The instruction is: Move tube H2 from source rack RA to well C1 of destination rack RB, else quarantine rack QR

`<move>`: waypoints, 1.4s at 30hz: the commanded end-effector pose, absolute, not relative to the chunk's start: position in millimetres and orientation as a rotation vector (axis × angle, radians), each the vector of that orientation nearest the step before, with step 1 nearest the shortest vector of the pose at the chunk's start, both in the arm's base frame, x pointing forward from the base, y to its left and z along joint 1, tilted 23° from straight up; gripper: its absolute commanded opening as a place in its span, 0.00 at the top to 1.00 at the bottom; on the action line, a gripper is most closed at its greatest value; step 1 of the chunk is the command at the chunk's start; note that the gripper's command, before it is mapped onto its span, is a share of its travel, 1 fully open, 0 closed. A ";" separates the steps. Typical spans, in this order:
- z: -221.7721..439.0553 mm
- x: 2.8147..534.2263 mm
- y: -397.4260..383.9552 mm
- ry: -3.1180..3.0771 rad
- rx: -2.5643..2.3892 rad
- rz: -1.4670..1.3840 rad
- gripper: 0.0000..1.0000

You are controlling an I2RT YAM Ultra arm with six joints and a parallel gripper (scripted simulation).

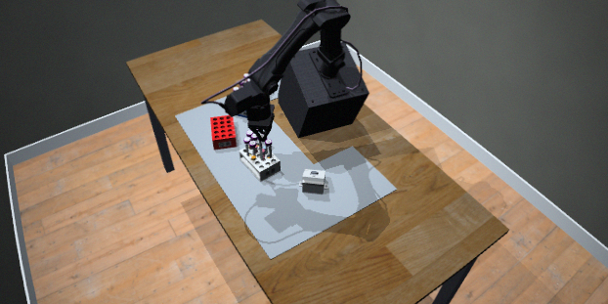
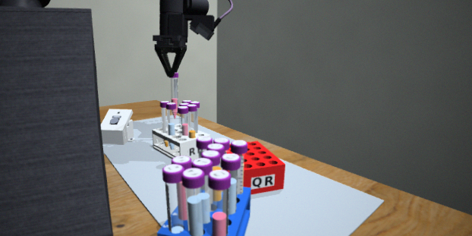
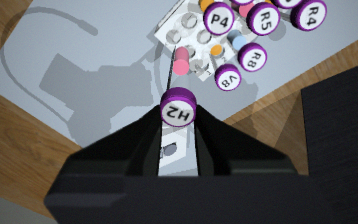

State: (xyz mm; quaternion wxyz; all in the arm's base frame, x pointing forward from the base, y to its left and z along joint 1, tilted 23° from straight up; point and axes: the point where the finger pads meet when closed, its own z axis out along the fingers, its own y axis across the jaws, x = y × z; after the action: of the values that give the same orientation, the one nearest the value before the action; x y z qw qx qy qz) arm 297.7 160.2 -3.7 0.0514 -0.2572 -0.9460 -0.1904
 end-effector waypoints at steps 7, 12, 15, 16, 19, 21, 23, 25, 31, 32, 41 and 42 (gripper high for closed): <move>3.9 305.8 159.6 -2.898 -0.788 -0.597 1.00; 3.9 305.8 159.6 -2.898 -0.788 -0.597 1.00; 3.9 305.8 159.6 -2.898 -0.788 -0.597 1.00; 12.1 314.2 157.2 -2.918 -0.797 -0.607 1.00; 3.0 312.3 157.9 -2.895 -0.802 -0.579 1.00; 4.9 313.5 159.7 -2.899 -0.800 -0.583 1.00; 8.7 315.3 161.7 -2.906 -0.798 -0.593 1.00; 6.1 314.7 162.2 -2.899 -0.798 -0.585 1.00; 13.1 318.9 164.5 -2.912 -0.798 -0.604 1.00; 11.9 318.8 164.3 -2.910 -0.800 -0.602 1.00; 2.5 319.0 165.2 -2.911 -0.800 -0.603 1.00; 2.5 319.0 165.2 -2.911 -0.800 -0.603 1.00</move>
State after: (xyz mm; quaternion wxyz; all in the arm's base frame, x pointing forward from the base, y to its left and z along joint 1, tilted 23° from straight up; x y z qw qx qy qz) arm 308.0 165.8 -1.0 0.0481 -0.2560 -0.9460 -0.1929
